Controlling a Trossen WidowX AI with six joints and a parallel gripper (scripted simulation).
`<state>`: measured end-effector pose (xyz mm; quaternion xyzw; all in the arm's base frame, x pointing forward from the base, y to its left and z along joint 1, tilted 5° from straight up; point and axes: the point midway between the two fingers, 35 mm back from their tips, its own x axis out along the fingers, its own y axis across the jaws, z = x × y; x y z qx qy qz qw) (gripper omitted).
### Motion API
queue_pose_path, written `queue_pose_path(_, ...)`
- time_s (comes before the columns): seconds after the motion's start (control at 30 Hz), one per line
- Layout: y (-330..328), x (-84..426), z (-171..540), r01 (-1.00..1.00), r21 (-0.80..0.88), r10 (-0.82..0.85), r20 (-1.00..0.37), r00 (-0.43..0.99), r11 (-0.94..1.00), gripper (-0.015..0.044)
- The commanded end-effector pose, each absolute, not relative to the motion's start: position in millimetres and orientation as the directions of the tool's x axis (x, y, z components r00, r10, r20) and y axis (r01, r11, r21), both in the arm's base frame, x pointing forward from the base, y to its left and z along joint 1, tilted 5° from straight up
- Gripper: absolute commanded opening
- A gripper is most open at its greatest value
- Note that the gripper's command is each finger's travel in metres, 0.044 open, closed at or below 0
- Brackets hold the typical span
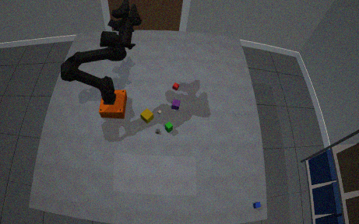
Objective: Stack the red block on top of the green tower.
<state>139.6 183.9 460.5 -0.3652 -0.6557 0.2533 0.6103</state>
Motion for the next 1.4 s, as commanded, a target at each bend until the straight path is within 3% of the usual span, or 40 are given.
queue_pose_path(0.0,184.2,140.7,460.4,0.164,-0.78,0.789,0.615,0.015,0.604,0.0426)
queue_pose_path(0.13,192.9,167.5,456.8,0.031,-0.805,0.8,0.592,0.095,0.592,0.044)
queue_pose_path(0.33,215.7,245.2,430.3,-0.349,-0.751,0.824,0.464,0.324,0.561,0.044)
queue_pose_path(0.53,228.3,318.2,380.7,-0.637,-0.514,0.811,0.25,0.529,0.574,0.044)
queue_pose_path(0.73,232.6,372.1,317.4,-0.751,-0.188,0.762,-0.023,0.648,0.633,0.044)
queue_pose_path(1.07,221.6,414.1,202.2,-0.537,0.279,0.598,-0.503,0.625,0.796,0.044)
queue_pose_path(1.37,191.9,406.4,108.1,-0.072,0.365,0.362,-0.846,0.391,0.928,0.044)
